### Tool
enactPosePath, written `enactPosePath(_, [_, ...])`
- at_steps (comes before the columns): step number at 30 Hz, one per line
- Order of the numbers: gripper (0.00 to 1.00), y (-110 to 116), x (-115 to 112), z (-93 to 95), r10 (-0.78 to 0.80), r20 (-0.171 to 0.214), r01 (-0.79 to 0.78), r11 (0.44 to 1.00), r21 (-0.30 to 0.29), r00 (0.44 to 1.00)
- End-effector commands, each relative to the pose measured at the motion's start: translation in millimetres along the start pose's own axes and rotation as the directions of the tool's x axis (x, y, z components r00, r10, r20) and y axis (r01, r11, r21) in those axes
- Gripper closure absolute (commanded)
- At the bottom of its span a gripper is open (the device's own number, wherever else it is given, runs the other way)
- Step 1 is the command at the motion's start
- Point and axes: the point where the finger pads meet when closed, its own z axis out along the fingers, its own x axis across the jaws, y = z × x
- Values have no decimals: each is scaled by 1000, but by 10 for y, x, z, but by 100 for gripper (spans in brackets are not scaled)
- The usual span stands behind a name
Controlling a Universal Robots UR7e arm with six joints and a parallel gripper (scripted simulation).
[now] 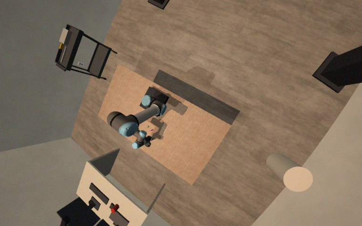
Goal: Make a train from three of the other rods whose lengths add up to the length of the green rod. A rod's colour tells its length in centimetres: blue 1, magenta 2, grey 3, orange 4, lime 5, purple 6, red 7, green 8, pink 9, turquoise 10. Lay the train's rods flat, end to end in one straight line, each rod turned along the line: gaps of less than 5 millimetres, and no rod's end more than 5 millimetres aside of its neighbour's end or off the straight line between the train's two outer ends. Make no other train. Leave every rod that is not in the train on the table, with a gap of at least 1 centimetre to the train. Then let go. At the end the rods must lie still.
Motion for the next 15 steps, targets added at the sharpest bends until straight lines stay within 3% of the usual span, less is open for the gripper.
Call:
enactPosePath(1, [76, -7, 7, -46, -1, -3, 1, 1000, -1, 1000])
enactPosePath(15, [76, -2, 19, -644, 0, -5, 0, 1000, -1, 1000])
